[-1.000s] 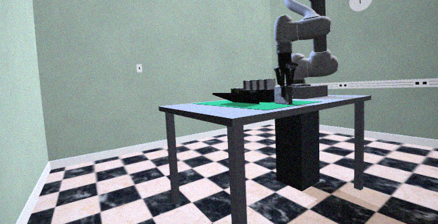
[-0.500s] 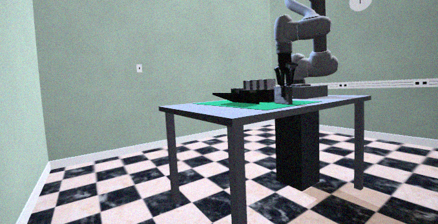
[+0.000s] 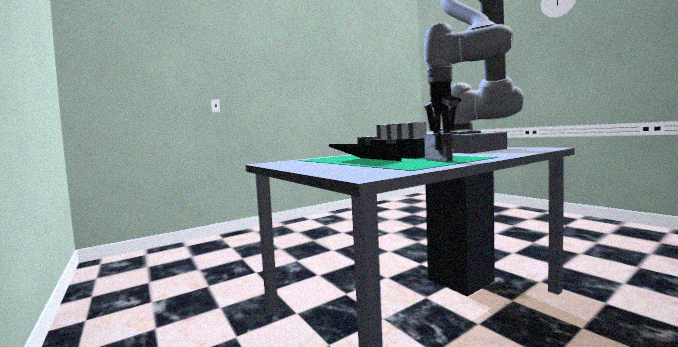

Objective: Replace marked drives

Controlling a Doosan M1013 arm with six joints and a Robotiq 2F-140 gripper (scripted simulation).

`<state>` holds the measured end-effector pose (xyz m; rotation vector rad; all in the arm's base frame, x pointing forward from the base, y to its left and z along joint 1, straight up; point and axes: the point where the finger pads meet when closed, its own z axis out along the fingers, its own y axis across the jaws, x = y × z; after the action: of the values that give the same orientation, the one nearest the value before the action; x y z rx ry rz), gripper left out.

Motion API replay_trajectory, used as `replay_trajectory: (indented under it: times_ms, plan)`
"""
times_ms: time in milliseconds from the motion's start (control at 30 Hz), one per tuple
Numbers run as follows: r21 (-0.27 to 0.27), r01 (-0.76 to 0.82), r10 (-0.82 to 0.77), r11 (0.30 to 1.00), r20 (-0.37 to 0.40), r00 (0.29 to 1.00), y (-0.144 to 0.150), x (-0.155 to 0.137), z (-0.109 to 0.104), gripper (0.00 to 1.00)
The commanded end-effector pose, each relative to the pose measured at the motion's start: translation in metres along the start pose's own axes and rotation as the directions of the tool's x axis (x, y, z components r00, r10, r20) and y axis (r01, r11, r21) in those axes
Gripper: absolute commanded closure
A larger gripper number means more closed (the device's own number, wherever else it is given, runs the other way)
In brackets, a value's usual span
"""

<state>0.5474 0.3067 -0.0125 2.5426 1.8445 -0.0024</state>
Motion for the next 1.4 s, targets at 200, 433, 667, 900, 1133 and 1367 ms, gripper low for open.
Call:
replay_trajectory:
  times_ms: [200,433,667,900,1133,1367]
  plan:
    - [-0.001,0.0,0.0,1.0,-0.001,1.0,0.0,0.0,-0.003,0.9]
    - [-0.001,0.0,0.0,1.0,-0.001,1.0,0.0,0.0,-0.01,0.9]
    - [-0.001,0.0,0.0,1.0,-0.001,1.0,0.0,0.0,-0.016,0.9]
    - [-0.001,0.0,0.0,1.0,-0.001,1.0,0.0,0.0,-0.028,0.9]
    - [-0.001,0.0,0.0,1.0,-0.001,1.0,0.0,0.0,-0.042,0.9]
    - [-0.001,0.0,0.0,1.0,-0.001,1.0,0.0,0.0,-0.058,0.9]
